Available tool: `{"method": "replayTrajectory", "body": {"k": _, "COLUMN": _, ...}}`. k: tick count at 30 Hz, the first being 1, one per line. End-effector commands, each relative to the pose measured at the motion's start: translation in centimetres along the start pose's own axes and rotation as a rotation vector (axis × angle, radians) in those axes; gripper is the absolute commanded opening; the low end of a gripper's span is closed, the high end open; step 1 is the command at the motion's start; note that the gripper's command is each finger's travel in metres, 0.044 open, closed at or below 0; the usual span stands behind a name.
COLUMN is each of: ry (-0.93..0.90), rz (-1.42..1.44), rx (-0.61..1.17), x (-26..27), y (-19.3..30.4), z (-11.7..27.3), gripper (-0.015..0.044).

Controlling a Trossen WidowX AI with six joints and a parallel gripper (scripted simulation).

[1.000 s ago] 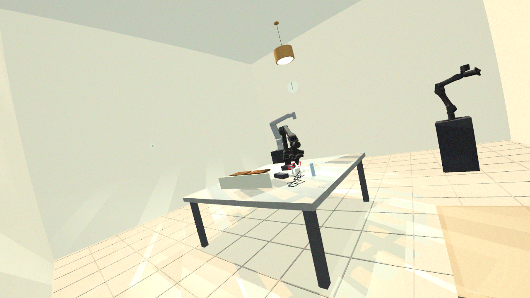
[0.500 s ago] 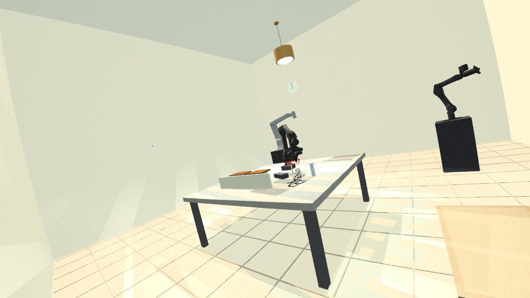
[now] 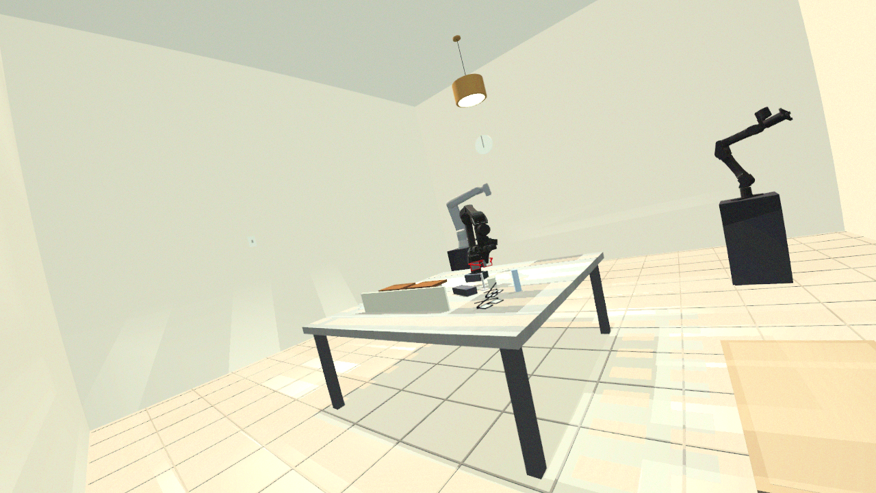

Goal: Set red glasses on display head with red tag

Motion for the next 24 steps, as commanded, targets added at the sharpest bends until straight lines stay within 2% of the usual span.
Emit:
{"method": "replayTrajectory", "body": {"k": 1, "ry": 0.005, "rz": 0.0, "rx": -0.001, "x": -0.5, "y": 1.6, "z": 0.2, "gripper": 0.0}}
{"method": "replayTrajectory", "body": {"k": 11, "ry": 0.005, "rz": 0.0, "rx": 0.003, "x": -1.0, "y": 6.4, "z": 0.2, "gripper": 0.0}}
{"method": "replayTrajectory", "body": {"k": 18, "ry": 0.005, "rz": 0.0, "rx": 0.003, "x": -1.0, "y": 6.5, "z": 0.1, "gripper": 0.0}}
{"method": "replayTrajectory", "body": {"k": 24, "ry": 0.006, "rz": 0.0, "rx": 0.003, "x": -1.1, "y": 6.6, "z": -1.8, "gripper": 0.0}}
Point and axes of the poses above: the point midway between the two fingers, 35 mm back from their tips, its own z axis back along the fingers, its own x axis across the jaws, y = z × x, the point moved 10 cm from there along z, back along the fingers, and after that the axes turned 5 degrees about z, right-handed, at the moved point
